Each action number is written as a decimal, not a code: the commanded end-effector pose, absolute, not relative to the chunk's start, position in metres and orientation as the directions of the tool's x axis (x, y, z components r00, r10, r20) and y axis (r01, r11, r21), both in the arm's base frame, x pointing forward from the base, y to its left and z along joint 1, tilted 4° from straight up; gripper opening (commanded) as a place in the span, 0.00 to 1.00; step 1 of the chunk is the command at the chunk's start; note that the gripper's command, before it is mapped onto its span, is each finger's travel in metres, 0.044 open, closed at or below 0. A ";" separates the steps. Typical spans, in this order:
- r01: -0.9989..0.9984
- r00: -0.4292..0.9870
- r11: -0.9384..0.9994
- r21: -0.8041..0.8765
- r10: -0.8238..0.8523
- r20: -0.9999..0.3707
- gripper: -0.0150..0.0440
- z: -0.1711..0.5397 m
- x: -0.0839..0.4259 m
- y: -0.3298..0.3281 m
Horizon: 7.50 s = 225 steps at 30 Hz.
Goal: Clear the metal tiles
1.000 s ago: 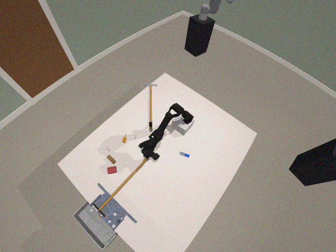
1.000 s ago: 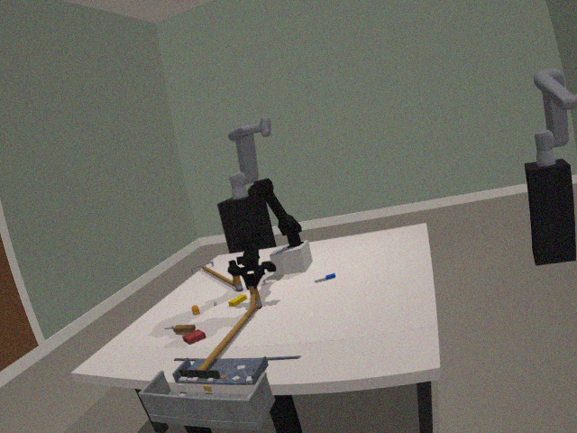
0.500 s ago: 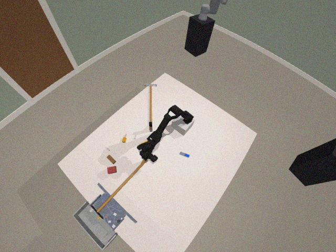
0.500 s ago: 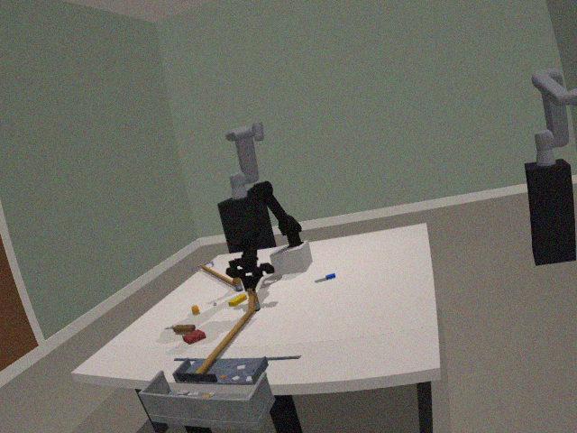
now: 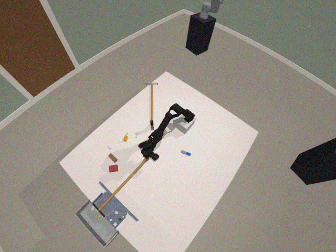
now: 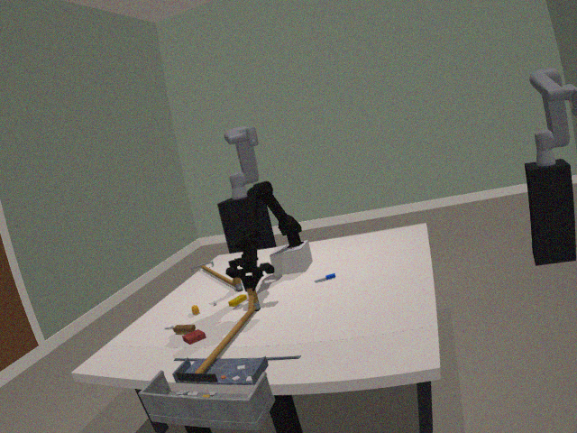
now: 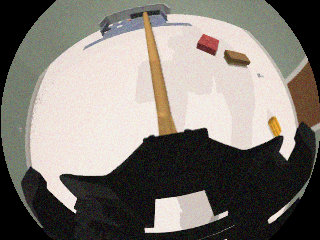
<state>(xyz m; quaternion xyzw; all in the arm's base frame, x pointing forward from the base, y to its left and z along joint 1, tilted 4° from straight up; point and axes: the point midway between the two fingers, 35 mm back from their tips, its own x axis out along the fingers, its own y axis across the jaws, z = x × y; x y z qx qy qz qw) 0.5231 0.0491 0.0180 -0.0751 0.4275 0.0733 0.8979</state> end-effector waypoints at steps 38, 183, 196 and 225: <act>-0.194 0.628 0.978 -0.072 0.067 -0.775 0.25 0.026 0.486 0.037; -0.186 0.622 0.980 -0.073 0.060 -0.781 1.00 0.061 0.293 0.007; -0.185 0.722 0.981 -0.051 0.101 -0.685 1.00 0.112 0.302 0.008; -0.223 0.913 0.974 -0.041 0.193 -0.360 1.00 0.254 0.277 0.014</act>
